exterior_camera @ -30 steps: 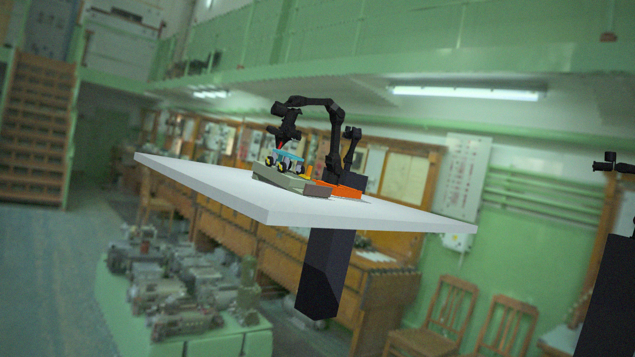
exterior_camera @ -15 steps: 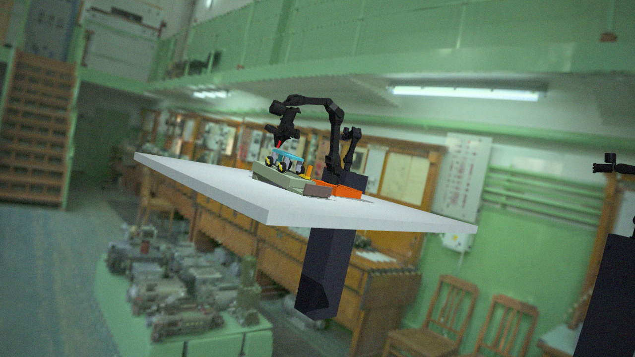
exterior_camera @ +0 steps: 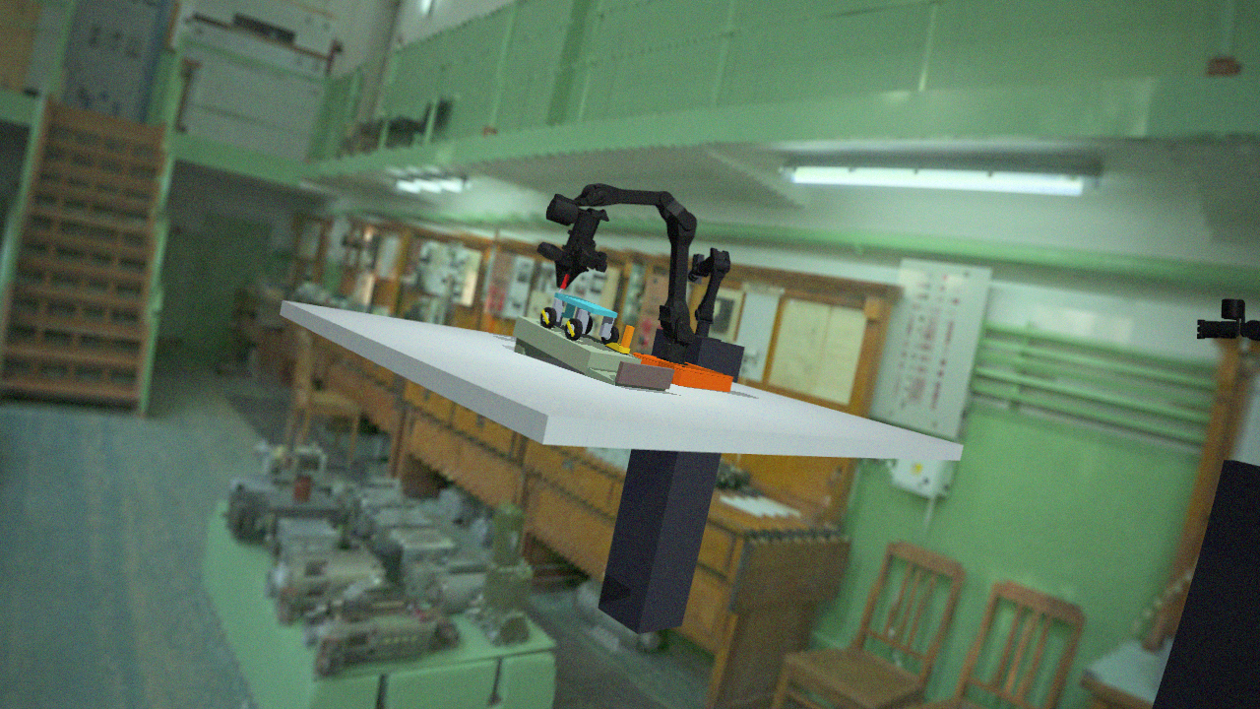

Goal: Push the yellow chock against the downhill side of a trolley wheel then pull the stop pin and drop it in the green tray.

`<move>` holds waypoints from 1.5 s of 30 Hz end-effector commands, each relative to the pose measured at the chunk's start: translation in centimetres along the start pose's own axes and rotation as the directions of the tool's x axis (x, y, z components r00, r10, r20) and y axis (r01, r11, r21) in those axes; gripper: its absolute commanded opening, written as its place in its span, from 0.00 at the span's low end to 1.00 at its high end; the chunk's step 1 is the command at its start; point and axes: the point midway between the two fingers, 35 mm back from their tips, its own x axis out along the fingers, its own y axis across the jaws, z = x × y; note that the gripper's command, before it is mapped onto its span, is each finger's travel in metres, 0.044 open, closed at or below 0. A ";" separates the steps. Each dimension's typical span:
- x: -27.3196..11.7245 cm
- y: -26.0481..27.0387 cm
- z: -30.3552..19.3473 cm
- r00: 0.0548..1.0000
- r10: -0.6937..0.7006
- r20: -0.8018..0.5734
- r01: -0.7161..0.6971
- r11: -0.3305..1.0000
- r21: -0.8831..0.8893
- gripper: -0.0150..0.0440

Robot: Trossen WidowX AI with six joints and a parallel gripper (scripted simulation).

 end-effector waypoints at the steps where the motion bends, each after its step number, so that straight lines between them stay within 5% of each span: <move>1: 0.0 1.3 0.0 1.000 0.000 0.000 0.000 1.000 -0.003 0.25; 25: 0.3 7.7 -0.1 1.000 0.005 -0.001 -0.005 1.000 -0.004 0.25; 45: -0.7 7.1 7.4 1.000 0.004 0.006 -0.004 1.000 -0.004 0.25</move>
